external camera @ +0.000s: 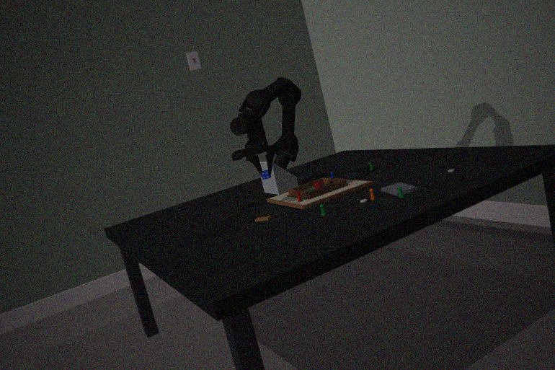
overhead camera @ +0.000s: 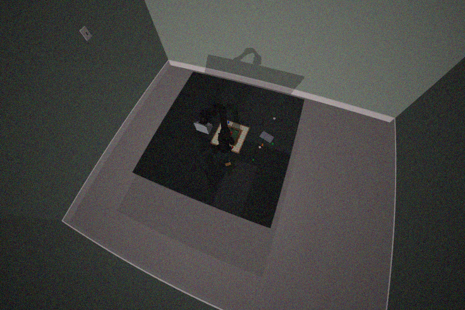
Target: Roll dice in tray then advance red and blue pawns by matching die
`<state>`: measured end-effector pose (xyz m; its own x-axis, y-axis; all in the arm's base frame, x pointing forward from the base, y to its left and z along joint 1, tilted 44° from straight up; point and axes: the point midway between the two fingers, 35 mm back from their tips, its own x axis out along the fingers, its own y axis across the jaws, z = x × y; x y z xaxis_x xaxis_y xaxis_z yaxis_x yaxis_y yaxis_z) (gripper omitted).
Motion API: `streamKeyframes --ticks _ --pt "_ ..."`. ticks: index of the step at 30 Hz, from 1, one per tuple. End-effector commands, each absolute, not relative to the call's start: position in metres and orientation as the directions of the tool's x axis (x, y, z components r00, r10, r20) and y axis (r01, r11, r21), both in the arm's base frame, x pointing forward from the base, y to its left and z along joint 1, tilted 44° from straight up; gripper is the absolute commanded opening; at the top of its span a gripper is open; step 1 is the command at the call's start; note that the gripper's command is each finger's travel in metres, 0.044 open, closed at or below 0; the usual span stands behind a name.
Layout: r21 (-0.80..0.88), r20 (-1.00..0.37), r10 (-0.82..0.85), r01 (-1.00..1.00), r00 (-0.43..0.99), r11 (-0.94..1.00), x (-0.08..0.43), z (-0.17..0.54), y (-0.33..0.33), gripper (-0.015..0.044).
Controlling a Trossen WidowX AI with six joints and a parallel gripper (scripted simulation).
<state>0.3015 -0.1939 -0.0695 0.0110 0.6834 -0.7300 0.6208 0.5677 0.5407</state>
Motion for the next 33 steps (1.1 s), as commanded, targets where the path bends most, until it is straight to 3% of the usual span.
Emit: streamKeyframes --ticks 1,17,33 --pt "0.5 -0.735 0.678 0.689 0.017 0.524 0.31 -0.055 -0.178 0.0" --pt "0.277 -0.733 0.68 0.921 0.018 0.274 0.317 -0.016 -0.112 0.0" --pt "0.054 -0.724 0.69 0.998 0.015 0.035 0.298 0.011 -0.057 0.0"
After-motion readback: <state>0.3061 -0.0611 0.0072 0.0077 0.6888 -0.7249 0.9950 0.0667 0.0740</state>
